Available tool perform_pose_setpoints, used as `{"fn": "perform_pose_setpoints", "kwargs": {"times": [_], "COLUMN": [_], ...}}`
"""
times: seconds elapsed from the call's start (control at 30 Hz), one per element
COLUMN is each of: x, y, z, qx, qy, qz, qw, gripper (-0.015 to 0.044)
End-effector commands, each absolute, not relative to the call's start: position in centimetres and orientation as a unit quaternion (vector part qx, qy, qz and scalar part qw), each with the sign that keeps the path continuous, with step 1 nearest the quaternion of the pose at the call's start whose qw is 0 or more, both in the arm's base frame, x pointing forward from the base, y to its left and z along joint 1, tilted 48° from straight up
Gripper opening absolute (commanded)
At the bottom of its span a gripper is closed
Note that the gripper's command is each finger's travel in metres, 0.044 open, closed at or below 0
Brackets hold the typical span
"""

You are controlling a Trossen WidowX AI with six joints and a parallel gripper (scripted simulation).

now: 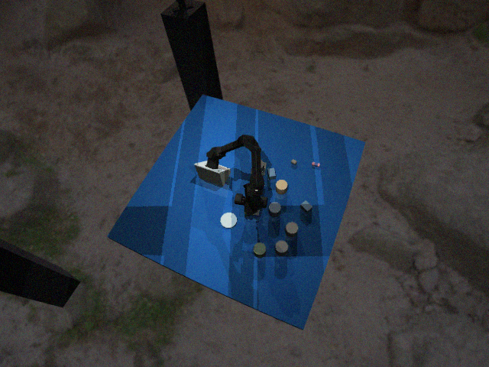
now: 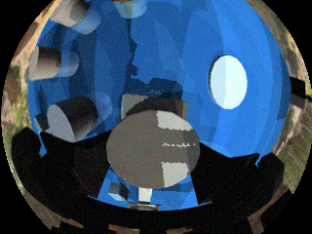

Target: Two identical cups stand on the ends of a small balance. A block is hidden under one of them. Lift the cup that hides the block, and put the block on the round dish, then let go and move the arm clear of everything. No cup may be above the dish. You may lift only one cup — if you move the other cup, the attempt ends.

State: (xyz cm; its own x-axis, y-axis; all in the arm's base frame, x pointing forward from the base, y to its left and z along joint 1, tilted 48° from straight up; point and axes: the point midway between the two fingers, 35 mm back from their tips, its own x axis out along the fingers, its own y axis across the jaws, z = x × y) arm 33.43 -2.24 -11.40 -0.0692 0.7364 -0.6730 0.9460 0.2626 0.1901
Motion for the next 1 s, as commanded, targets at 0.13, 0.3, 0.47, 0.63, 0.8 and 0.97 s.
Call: {"fn": "perform_pose_setpoints", "kwargs": {"times": [0.13, 0.3, 0.47, 0.63, 0.8, 0.97], "x": [33.9, 34.0, 34.1, 34.2, 34.3, 34.4], "y": [-3.1, -3.6, -4.0, -4.5, -5.0, -5.5], "z": [-10.8, -10.4, -10.0, -9.6, -9.2, -8.8], "qx": [0.586, 0.586, 0.586, 0.586, 0.586, 0.586], "qy": [0.714, 0.714, 0.714, 0.714, 0.714, 0.714], "qz": [-0.150, -0.150, -0.151, -0.151, -0.151, -0.152], "qw": [0.351, 0.351, 0.351, 0.352, 0.352, 0.352], "gripper": [0.0000, 0.0000, 0.0000, 0.0000, 0.0000, 0.0000]}}
